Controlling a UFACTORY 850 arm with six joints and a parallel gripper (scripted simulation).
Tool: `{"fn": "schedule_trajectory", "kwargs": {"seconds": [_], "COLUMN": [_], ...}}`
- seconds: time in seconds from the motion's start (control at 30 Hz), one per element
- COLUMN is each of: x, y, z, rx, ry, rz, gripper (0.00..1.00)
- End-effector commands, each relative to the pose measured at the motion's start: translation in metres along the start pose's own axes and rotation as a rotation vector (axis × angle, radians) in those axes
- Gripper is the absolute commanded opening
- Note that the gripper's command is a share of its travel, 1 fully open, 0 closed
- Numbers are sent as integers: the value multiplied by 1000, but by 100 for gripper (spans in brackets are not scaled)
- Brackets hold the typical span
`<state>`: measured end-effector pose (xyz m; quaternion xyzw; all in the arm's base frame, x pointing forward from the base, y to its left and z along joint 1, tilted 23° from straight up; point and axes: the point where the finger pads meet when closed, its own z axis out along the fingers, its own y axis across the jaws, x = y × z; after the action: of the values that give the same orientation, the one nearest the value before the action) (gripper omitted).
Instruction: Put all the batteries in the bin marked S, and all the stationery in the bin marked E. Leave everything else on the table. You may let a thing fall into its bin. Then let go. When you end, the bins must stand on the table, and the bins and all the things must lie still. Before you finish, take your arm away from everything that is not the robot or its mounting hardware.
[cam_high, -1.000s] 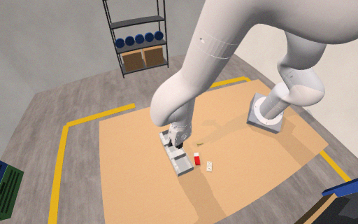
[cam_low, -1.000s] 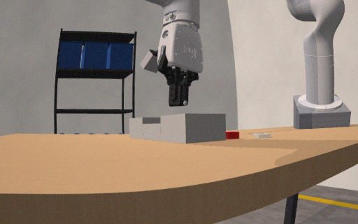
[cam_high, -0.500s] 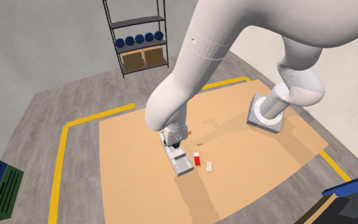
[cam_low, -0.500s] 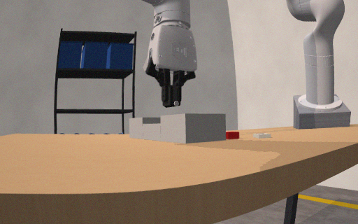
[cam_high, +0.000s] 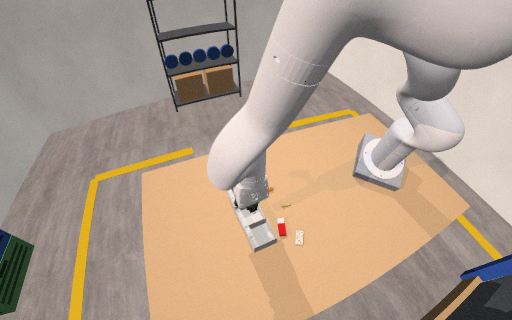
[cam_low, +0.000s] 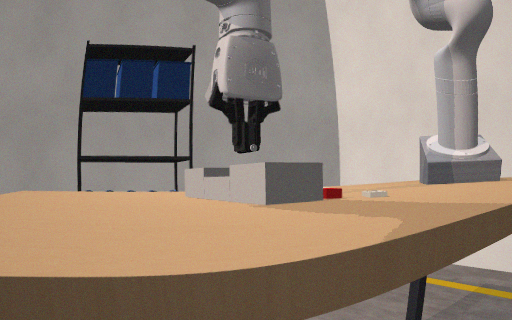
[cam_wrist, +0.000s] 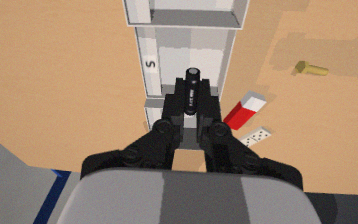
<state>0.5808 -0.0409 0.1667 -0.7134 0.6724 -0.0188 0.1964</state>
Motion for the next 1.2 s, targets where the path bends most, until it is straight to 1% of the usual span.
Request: {"fn": "schedule_trajectory", "kwargs": {"seconds": [0.0,0.23,0.3,0.8,0.93,1.17], "x": [0,0,0,0,0,0], "y": [-1,-1,-1,-1,-1,-1], "z": [3,17,17,47,51,51], "rx": [1,1,1,1,1,1], "ry": [1,1,1,1,1,1], "rz": [-1,-1,-1,-1,-1,-1], "gripper": [0,0,0,0,0,0]}}
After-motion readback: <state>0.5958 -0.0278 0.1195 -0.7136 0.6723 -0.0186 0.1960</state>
